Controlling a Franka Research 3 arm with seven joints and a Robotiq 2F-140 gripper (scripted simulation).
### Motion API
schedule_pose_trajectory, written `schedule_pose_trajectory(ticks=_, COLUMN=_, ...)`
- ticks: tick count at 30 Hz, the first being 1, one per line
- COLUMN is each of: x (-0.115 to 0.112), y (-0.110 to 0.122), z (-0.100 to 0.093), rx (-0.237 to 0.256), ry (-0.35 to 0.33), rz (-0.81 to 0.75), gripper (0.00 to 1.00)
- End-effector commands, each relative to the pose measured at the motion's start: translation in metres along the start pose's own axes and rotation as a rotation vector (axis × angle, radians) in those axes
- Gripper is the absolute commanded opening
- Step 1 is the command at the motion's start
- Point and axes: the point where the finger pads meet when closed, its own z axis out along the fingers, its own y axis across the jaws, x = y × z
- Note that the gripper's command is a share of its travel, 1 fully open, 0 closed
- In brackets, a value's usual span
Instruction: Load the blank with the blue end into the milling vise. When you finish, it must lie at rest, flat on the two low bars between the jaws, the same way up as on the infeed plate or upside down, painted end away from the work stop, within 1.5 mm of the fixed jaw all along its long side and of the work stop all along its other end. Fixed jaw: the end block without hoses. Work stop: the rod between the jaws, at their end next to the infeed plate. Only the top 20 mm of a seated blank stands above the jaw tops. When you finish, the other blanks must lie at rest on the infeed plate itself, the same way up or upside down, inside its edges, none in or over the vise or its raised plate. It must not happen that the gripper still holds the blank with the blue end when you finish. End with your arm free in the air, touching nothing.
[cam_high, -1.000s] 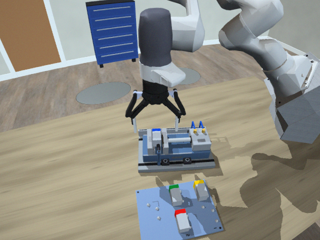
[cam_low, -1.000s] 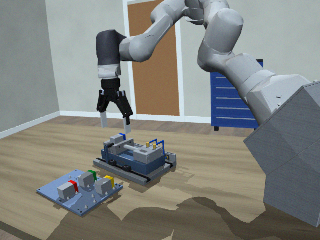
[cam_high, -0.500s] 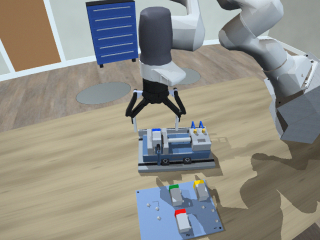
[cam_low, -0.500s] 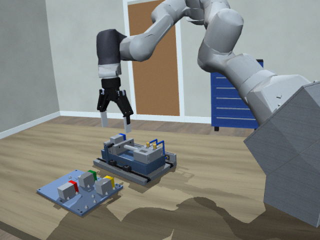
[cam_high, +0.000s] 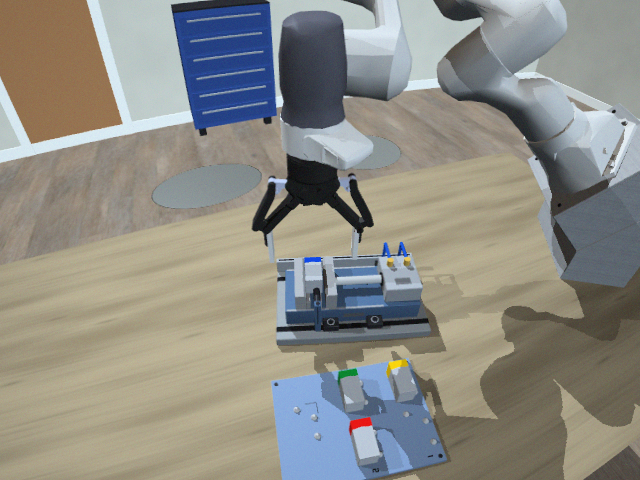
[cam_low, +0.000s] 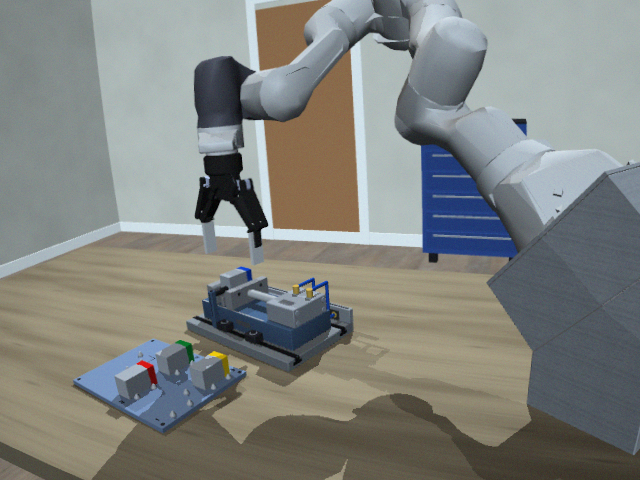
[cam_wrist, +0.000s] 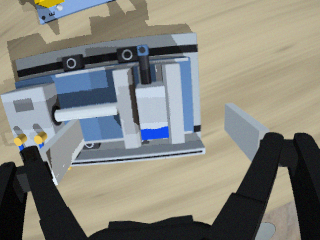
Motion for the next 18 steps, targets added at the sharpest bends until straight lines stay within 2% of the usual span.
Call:
schedule_pose_trajectory(ticks=1, x=-0.0012, y=-0.0014, z=-0.0001, rx=0.003, ry=-0.003, rz=-0.005, gripper=1.00)
schedule_pose_trajectory(ticks=18, x=-0.0012, y=-0.0013, z=0.0008, rx=0.003, ry=-0.003, rz=-0.005, gripper=1.00)
